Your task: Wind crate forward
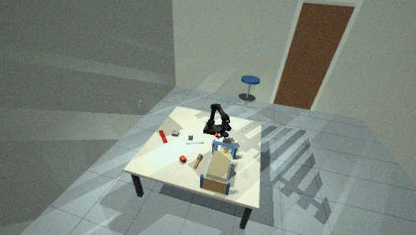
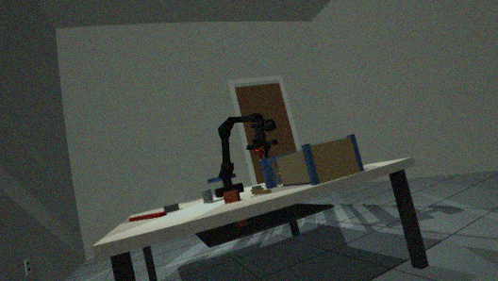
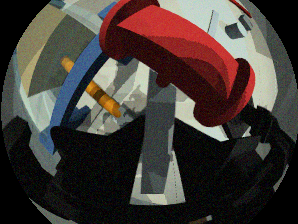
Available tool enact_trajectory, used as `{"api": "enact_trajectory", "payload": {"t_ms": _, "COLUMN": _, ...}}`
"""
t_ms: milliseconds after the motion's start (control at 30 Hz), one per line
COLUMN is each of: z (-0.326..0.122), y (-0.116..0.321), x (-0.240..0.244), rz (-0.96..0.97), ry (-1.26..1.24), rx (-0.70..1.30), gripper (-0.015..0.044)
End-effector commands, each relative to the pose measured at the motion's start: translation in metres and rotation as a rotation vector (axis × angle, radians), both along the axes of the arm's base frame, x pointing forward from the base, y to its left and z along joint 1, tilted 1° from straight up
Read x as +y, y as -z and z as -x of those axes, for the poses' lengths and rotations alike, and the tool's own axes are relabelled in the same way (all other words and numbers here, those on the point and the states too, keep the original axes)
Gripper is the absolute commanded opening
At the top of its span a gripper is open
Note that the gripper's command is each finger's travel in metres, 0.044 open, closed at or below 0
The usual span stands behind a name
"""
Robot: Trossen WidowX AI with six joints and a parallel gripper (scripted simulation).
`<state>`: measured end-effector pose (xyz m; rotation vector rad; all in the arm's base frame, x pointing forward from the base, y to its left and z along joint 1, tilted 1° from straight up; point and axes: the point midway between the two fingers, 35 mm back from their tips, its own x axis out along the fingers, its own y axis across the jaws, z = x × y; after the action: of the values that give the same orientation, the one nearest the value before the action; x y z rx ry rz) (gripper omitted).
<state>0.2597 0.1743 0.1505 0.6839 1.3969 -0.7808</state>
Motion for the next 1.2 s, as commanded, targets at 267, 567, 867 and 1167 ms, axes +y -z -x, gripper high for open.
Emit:
{"api": "enact_trajectory", "payload": {"t_ms": 267, "z": 0.028, "y": -0.013, "x": 0.021, "rz": 0.118, "ry": -0.012, "rx": -0.107, "gripper": 0.0}}
{"api": "enact_trajectory", "payload": {"t_ms": 567, "z": 0.031, "y": -0.021, "x": 0.023, "rz": 0.219, "ry": -0.005, "rx": -0.208, "gripper": 0.0}}
{"api": "enact_trajectory", "payload": {"t_ms": 867, "z": 0.032, "y": -0.022, "x": 0.024, "rz": 0.249, "ry": 0.0, "rx": -0.241, "gripper": 0.0}}
{"api": "enact_trajectory", "payload": {"t_ms": 1167, "z": 0.031, "y": -0.009, "x": 0.025, "rz": 0.249, "ry": 0.0, "rx": -0.241, "gripper": 0.0}}
